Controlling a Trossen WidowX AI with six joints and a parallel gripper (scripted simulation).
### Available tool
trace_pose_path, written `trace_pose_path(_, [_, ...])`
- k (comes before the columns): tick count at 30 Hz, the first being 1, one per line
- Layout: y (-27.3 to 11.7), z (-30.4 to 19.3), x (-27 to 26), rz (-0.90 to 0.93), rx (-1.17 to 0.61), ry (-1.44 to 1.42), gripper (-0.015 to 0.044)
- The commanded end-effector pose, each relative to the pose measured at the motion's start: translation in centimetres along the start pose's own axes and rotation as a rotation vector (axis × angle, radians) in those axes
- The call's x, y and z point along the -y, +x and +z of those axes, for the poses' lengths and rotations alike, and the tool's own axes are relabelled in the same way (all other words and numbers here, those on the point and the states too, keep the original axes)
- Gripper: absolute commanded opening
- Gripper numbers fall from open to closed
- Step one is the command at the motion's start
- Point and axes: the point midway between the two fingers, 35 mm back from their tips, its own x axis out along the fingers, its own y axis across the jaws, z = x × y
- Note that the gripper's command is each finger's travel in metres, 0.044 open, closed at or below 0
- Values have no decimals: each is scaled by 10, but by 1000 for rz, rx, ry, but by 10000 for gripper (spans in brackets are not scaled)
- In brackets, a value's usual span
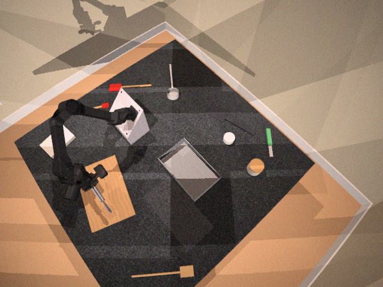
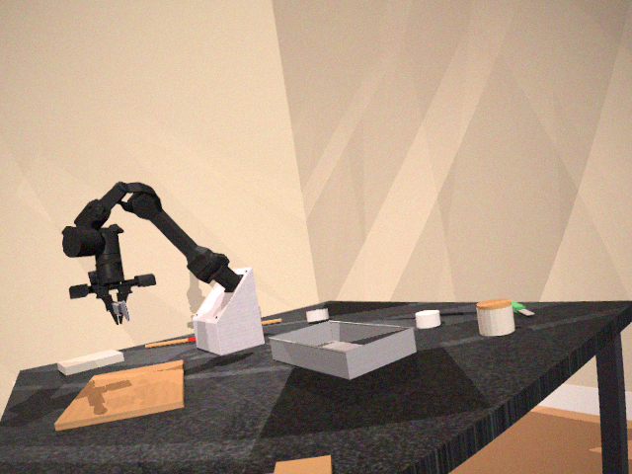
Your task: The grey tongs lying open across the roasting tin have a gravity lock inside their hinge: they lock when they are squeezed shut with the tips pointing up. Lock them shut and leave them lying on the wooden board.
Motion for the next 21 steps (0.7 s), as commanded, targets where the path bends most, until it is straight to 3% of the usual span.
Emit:
trace_pose_path(1, [4,-1,-2,4,1,5,-150])
trace_pose_path(21, [37,-5,-3,3,2,5,-150])
